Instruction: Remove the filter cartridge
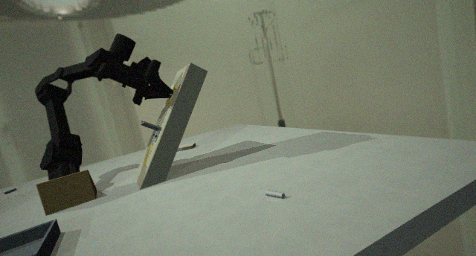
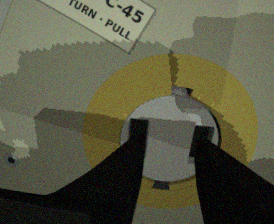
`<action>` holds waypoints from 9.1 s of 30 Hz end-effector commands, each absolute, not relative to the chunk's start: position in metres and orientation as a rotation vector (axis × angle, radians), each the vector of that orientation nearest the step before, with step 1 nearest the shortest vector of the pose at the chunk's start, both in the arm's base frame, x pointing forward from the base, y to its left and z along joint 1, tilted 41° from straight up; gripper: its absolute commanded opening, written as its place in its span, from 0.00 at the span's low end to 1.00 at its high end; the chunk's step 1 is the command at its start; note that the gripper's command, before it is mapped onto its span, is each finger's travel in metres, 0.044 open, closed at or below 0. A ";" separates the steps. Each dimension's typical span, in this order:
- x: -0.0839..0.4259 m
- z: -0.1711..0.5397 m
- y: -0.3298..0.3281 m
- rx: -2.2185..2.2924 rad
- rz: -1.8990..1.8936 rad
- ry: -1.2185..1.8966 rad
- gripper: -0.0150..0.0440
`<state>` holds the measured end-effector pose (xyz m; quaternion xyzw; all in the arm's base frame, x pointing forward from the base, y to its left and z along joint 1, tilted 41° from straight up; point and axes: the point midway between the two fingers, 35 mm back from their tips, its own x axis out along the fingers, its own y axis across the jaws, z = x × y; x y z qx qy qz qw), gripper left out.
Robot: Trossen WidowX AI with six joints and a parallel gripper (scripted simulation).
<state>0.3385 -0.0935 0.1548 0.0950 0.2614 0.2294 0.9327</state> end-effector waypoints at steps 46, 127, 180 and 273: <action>0.348 0.149 -0.088 0.199 0.464 0.530 0.40; 0.315 0.165 -0.112 -1.311 0.777 0.063 0.25; 0.266 0.146 -0.098 -1.306 0.768 0.056 0.45; 0.271 0.113 -0.065 0.567 0.480 1.058 0.66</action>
